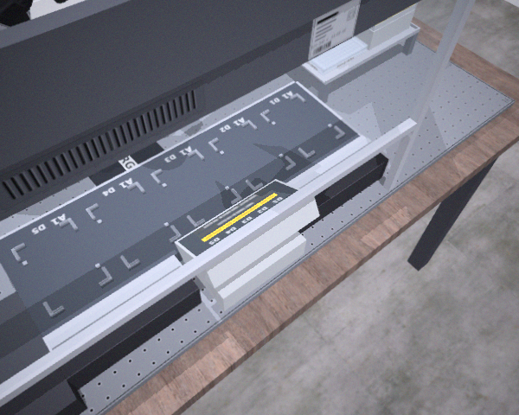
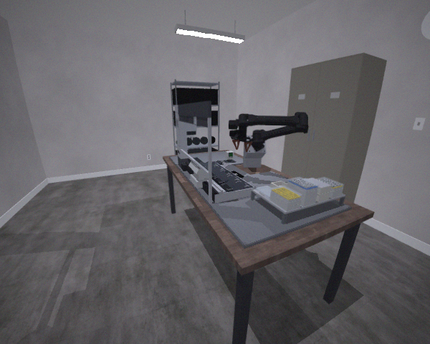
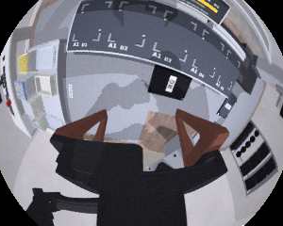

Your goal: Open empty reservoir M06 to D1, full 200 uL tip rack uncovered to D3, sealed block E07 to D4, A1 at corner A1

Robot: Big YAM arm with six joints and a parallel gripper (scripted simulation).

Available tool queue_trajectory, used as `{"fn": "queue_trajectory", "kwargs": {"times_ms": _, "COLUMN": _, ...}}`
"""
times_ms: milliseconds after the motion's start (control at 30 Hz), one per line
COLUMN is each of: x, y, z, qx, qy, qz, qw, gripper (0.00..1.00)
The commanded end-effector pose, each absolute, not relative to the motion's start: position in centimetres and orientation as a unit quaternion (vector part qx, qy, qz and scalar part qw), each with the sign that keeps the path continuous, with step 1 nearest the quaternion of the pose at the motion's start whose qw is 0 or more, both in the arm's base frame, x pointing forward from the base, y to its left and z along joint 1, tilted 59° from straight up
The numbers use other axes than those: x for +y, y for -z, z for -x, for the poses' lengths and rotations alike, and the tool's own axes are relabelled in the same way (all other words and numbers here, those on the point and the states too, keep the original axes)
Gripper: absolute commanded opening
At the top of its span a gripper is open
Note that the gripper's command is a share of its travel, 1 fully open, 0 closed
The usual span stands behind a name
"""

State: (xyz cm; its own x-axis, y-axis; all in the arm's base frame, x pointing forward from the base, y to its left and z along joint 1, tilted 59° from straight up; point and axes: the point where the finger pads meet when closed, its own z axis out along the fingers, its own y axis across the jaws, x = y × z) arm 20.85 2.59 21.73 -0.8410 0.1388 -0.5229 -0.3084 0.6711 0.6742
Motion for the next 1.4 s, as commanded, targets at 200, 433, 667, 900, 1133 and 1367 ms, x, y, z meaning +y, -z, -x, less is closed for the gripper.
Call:
{"fn": "queue_trajectory", "kwargs": {"times_ms": 200, "x": 4.9, "y": -26.5, "z": -21.4, "qx": 0.861, "qy": -0.37, "qz": 0.131, "qw": 0.323, "gripper": 1.0}}
{"fn": "queue_trajectory", "kwargs": {"times_ms": 433, "x": 6.7, "y": -29.1, "z": -21.3, "qx": 0.851, "qy": -0.35, "qz": 0.182, "qw": 0.346, "gripper": 1.0}}
{"fn": "queue_trajectory", "kwargs": {"times_ms": 667, "x": 8.5, "y": -31.8, "z": -21.2, "qx": 0.837, "qy": -0.331, "qz": 0.232, "qw": 0.37, "gripper": 1.0}}
{"fn": "queue_trajectory", "kwargs": {"times_ms": 900, "x": 10.6, "y": -35.0, "z": -21.1, "qx": 0.816, "qy": -0.306, "qz": 0.29, "qw": 0.396, "gripper": 1.0}}
{"fn": "queue_trajectory", "kwargs": {"times_ms": 1133, "x": 12.0, "y": -37.1, "z": -21.1, "qx": 0.8, "qy": -0.29, "qz": 0.328, "qw": 0.41, "gripper": 1.0}}
{"fn": "queue_trajectory", "kwargs": {"times_ms": 1367, "x": 14.1, "y": -39.9, "z": -21.5, "qx": 0.777, "qy": -0.266, "qz": 0.38, "qw": 0.426, "gripper": 1.0}}
